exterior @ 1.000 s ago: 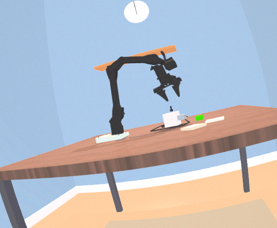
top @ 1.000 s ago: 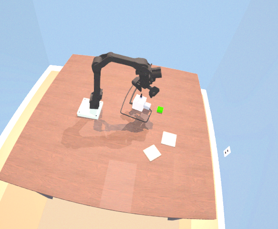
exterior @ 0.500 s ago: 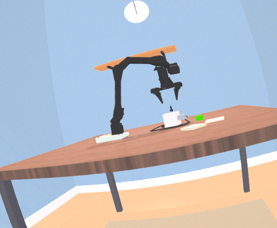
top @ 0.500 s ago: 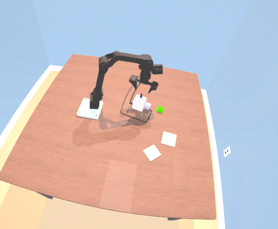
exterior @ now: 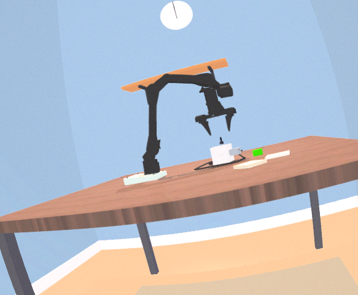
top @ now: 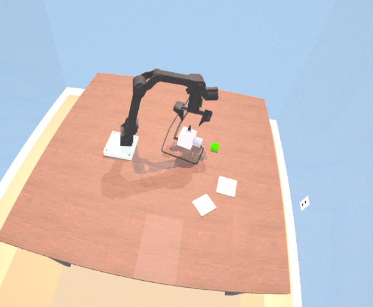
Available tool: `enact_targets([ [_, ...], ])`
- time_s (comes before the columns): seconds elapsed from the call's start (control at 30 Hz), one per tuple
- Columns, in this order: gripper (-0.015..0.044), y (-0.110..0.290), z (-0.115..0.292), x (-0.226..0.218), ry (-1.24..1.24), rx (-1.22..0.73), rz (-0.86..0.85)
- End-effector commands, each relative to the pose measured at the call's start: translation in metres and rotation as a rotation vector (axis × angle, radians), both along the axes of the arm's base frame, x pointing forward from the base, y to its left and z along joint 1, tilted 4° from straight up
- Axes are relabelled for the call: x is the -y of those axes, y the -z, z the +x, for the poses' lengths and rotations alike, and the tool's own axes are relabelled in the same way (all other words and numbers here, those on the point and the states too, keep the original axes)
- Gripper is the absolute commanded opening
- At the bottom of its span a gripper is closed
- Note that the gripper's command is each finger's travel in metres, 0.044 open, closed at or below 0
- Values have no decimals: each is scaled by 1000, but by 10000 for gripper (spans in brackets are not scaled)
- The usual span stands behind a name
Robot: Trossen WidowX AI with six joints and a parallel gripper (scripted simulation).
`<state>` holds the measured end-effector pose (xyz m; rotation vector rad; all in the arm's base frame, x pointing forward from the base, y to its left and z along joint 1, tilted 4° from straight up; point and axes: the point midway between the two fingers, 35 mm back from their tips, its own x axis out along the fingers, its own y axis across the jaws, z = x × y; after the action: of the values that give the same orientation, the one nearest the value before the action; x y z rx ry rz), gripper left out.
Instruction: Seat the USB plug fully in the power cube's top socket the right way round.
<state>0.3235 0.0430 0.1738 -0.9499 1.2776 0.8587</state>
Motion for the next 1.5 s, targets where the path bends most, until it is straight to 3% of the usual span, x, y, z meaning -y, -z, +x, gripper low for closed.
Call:
enact_targets([
  [0.0,440,6,0,0,-6,-3,-4],
  [0.8,440,24,2,0,-6,-3,-4],
  [1.33,20,22,2,0,-1,-2,0],
  [1.47,0,22,2,0,-1,-2,0],
])
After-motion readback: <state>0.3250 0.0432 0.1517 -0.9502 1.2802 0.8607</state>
